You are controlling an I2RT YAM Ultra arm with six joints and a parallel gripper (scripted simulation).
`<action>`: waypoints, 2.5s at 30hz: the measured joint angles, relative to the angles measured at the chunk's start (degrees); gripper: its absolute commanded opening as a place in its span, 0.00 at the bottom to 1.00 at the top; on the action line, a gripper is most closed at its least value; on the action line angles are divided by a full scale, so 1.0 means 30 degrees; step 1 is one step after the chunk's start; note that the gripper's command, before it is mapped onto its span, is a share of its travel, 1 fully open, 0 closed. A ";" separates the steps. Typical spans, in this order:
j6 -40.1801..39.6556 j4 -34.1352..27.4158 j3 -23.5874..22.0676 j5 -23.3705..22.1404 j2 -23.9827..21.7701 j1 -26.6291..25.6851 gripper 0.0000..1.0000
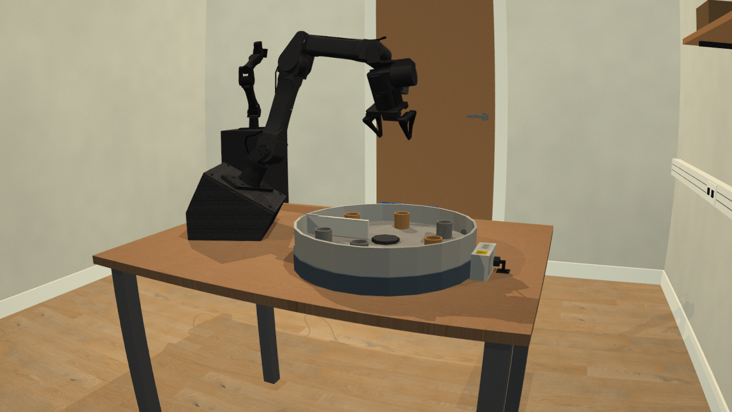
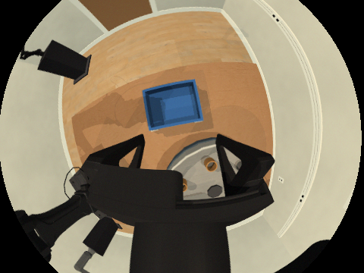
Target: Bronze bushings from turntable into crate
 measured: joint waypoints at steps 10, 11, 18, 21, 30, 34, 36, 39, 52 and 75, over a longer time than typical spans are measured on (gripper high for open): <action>0.0000 0.0000 0.0000 0.0000 0.0000 0.0000 1.00; 0.0000 0.0000 0.0000 0.0000 0.0000 0.0000 1.00; 0.0000 0.0000 0.0000 0.0007 0.0000 0.0000 1.00; 0.0146 -0.0007 -0.0066 0.0051 0.0051 -0.0182 1.00; 0.3468 -0.0350 -0.1515 0.1268 0.1333 -0.5960 1.00; 0.5319 -0.0481 -0.1938 0.1960 0.1508 -0.7643 1.00; 0.6375 -0.0721 -0.1996 0.2273 0.1668 -0.8342 1.00; 0.7825 -0.0809 -0.2419 0.2710 0.1865 -0.9894 1.00; 1.1861 -0.1319 -0.2718 0.4189 0.2368 -1.2393 1.00; 1.2152 -0.1326 -0.2718 0.4233 0.2368 -1.2393 0.11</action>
